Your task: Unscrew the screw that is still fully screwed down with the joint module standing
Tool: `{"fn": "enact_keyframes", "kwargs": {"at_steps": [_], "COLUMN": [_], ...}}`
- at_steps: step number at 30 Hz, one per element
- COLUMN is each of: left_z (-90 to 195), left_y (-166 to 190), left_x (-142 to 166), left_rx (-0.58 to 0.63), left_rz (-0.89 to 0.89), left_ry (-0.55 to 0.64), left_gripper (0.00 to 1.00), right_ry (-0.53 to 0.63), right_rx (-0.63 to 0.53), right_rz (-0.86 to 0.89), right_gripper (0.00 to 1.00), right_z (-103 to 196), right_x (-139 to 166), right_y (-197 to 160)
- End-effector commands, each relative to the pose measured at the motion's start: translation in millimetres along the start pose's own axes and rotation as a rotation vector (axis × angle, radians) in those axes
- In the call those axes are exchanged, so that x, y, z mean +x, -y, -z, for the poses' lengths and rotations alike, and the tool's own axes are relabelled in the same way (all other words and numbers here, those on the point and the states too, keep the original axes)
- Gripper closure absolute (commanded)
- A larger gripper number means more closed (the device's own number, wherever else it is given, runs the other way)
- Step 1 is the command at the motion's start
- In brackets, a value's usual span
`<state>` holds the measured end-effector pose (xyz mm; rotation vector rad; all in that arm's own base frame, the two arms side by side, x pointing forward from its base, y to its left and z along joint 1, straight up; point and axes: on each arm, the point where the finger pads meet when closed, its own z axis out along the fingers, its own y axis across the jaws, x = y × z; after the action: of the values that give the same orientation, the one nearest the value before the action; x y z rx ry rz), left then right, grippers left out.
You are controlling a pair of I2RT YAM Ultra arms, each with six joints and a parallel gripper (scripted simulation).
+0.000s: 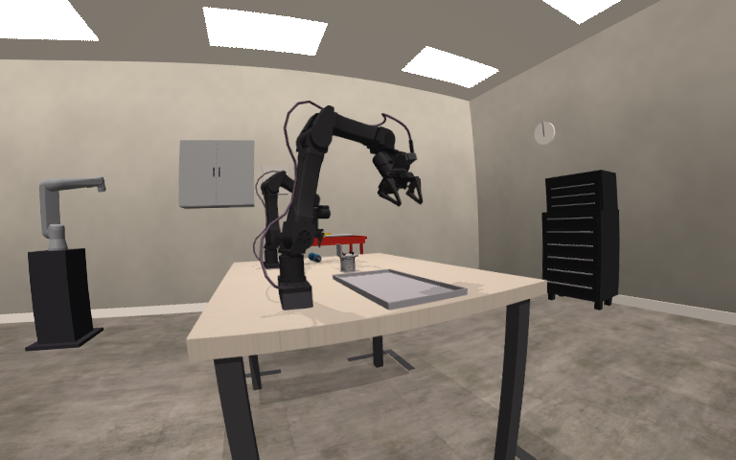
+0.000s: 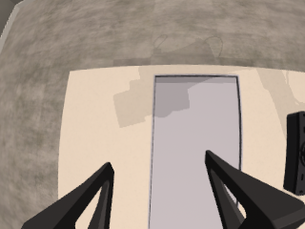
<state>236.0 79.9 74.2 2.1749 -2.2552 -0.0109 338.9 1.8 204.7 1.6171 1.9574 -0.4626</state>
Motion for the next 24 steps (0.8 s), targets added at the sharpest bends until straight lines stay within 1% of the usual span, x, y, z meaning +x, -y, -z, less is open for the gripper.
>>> {"fn": "enact_keyframes", "kwargs": {"at_steps": [1,8,11,16,19,24], "left_z": [13,13,13,13,13,13], "left_y": [5,5,5,5,5,5], "left_x": [-4,-4,-4,-4,-4,-4], "left_rx": [0.029,0.029,0.029,0.029,0.029,0.029], "left_rz": [0.009,0.009,0.009,0.009,0.009,0.009], "left_ry": [0.022,0.022,0.022,0.022,0.022,0.022], "left_gripper": [0.35,0.35,0.35,0.35,0.35,0.35], "right_ry": [-0.022,-0.102,-0.135,-0.135,-0.168,-0.224], "right_rx": [-0.001,-0.005,0.012,-0.006,-0.005,-0.007], "right_rz": [0.054,0.204,0.272,0.260,0.336,0.445], "right_gripper": [0.14,0.14,0.14,0.14,0.14,0.14], "right_z": [-2,2,0,5,1,0], "right_x": [9,25,31,27,41,53], "right_y": [-3,-7,-5,-3,-8,-7]}}
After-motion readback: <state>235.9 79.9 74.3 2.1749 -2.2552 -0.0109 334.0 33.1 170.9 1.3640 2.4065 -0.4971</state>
